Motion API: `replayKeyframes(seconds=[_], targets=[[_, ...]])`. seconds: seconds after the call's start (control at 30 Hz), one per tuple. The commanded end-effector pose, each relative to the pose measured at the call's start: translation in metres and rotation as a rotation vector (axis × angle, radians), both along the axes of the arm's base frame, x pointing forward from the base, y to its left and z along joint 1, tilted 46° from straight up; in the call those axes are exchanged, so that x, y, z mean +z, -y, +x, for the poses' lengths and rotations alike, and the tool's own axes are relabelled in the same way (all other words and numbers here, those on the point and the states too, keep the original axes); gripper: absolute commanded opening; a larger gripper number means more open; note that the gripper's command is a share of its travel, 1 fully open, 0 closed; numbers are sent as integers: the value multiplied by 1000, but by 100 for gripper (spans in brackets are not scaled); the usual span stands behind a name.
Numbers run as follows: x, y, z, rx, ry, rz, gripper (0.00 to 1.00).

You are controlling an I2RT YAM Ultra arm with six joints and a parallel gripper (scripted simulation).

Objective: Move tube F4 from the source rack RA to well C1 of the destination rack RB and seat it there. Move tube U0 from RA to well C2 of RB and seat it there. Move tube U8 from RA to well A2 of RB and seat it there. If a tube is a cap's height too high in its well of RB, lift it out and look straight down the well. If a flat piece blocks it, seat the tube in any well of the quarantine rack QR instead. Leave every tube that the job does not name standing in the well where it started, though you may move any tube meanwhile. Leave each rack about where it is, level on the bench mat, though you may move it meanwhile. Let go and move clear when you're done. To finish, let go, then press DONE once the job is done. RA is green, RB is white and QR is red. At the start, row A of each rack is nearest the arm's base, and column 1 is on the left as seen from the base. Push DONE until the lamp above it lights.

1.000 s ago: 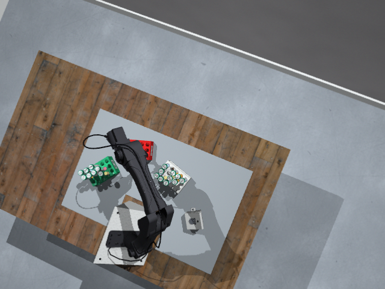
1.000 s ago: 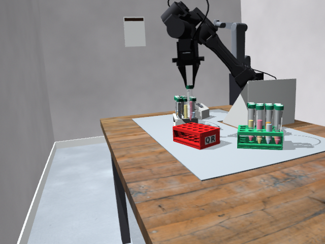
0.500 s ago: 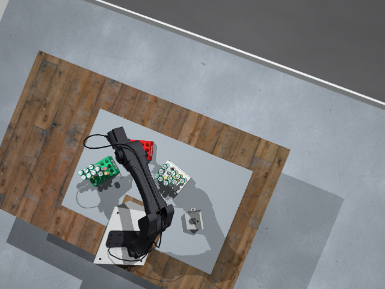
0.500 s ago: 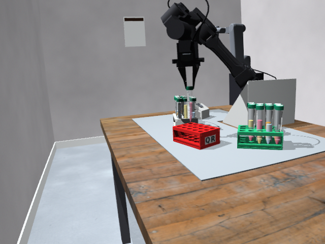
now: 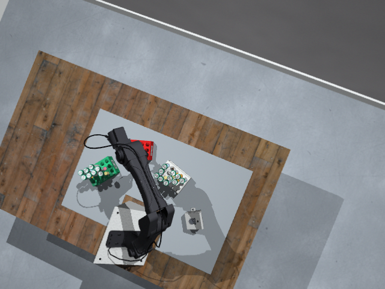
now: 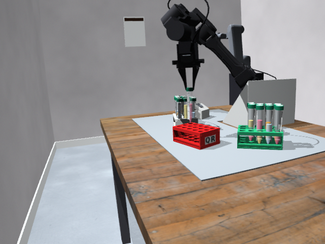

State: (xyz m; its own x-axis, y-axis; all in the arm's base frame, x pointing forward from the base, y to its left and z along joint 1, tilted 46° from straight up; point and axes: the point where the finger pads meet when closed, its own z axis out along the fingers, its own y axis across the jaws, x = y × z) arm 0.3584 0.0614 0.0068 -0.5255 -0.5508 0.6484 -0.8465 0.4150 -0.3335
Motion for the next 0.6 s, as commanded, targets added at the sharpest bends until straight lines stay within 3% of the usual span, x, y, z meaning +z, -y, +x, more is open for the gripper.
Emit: replayKeyframes(seconds=[0.0,0.57], targets=[[5,-2,2,19,31,12,0],[0,1,2,24,31,12,0]])
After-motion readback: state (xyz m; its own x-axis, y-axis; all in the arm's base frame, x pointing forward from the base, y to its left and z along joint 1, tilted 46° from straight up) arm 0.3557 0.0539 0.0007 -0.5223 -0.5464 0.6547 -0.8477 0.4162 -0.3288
